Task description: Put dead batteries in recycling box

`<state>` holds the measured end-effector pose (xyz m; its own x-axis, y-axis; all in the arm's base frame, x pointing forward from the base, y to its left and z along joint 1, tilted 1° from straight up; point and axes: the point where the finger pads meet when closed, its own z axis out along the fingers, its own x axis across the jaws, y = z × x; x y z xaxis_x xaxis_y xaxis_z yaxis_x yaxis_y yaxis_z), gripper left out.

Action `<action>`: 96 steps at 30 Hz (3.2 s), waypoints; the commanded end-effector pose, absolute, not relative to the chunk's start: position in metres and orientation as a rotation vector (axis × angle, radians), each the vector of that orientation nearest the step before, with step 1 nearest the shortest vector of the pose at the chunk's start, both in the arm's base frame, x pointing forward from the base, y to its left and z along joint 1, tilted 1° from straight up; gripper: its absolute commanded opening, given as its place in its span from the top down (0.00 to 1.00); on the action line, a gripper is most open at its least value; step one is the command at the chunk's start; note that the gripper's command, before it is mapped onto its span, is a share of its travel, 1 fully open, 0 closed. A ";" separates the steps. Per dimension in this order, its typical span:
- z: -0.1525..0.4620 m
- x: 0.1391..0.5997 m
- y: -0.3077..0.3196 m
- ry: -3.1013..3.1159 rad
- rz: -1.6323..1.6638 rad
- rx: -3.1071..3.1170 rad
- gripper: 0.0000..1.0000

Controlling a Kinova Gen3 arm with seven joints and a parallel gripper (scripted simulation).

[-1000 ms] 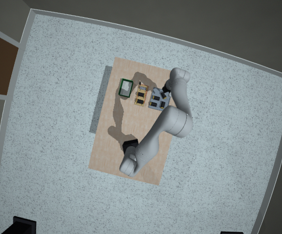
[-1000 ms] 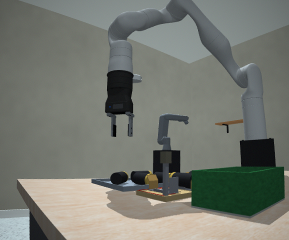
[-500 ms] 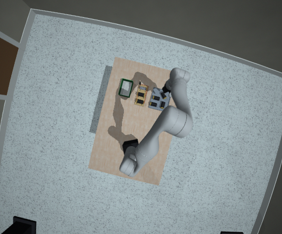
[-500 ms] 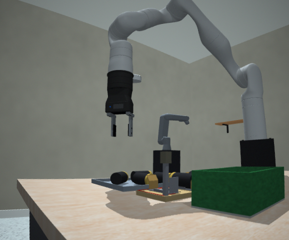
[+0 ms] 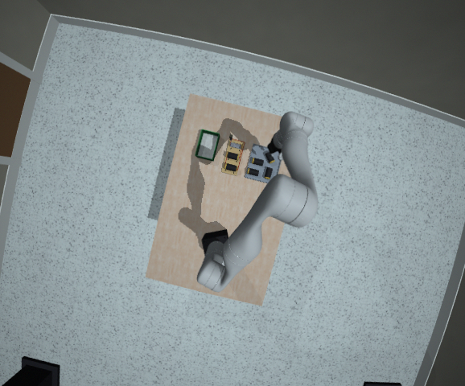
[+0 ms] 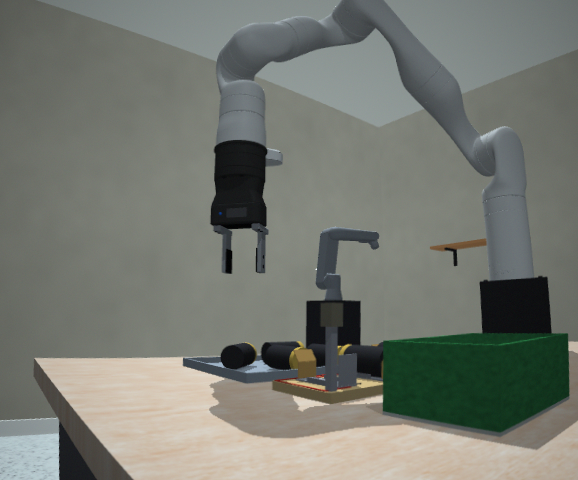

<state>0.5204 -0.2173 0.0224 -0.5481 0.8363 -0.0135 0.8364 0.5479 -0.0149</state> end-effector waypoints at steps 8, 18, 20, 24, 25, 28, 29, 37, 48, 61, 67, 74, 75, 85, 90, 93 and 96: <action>-0.044 0.528 -0.221 2.750 -0.020 1.461 0.10; -0.061 0.524 -0.221 2.760 -0.029 1.467 0.10; -0.061 0.524 -0.221 2.760 -0.029 1.467 0.10; -0.061 0.524 -0.221 2.760 -0.029 1.467 0.10; -0.061 0.524 -0.221 2.760 -0.029 1.467 0.10; -0.061 0.524 -0.221 2.760 -0.029 1.467 0.10; -0.061 0.524 -0.221 2.760 -0.029 1.467 0.10; -0.061 0.524 -0.221 2.760 -0.029 1.467 0.10; -0.061 0.524 -0.221 2.760 -0.029 1.467 0.10; -0.061 0.528 -0.223 2.760 -0.029 1.467 0.10; -0.061 0.528 -0.223 2.760 -0.029 1.467 0.10; -0.061 0.528 -0.223 2.760 -0.029 1.467 0.10; -0.061 0.528 -0.223 2.760 -0.029 1.467 0.10; -0.061 0.528 -0.223 2.760 -0.029 1.467 0.10; -0.061 0.528 -0.223 2.760 -0.029 1.467 0.10; -0.061 0.528 -0.223 2.760 -0.029 1.467 0.10; -0.061 0.528 -0.223 2.760 -0.029 1.467 0.10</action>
